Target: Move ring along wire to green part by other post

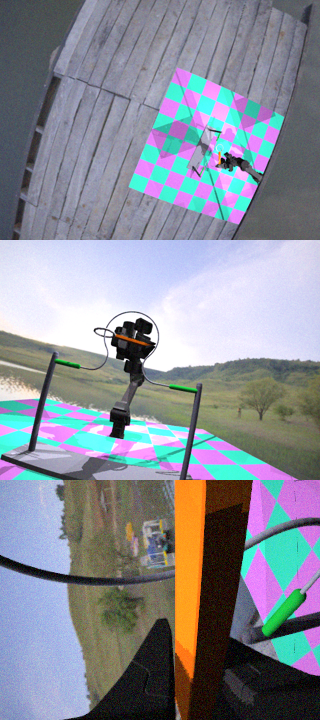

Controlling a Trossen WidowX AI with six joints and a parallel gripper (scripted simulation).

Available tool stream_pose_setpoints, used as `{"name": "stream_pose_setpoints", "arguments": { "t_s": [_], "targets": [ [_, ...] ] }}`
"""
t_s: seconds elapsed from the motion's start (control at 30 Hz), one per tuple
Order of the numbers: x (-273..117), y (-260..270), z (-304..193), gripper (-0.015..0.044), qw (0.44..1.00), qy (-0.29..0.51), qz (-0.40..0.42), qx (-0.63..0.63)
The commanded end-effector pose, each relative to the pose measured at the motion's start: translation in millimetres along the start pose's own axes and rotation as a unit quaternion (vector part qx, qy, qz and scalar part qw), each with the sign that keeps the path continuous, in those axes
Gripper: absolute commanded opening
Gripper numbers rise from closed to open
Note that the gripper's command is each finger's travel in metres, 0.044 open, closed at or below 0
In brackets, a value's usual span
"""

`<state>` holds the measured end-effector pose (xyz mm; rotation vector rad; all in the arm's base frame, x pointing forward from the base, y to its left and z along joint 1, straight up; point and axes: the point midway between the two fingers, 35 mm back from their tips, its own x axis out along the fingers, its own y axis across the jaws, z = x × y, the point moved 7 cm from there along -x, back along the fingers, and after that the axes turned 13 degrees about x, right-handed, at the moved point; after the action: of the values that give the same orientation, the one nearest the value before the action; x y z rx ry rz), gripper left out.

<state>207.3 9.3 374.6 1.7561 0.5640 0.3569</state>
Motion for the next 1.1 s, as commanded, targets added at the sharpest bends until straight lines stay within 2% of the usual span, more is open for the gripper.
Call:
{"name": "stream_pose_setpoints", "arguments": {
  "t_s": [0.0,1.07],
  "targets": [
    [-0.2,2.6,-1.0,-0.0150,1.000,-0.005,-0.011,-0.019],
    [1.8,1.9,-3.1,-0.0150,0.981,-0.043,-0.115,-0.149]
  ]
}}
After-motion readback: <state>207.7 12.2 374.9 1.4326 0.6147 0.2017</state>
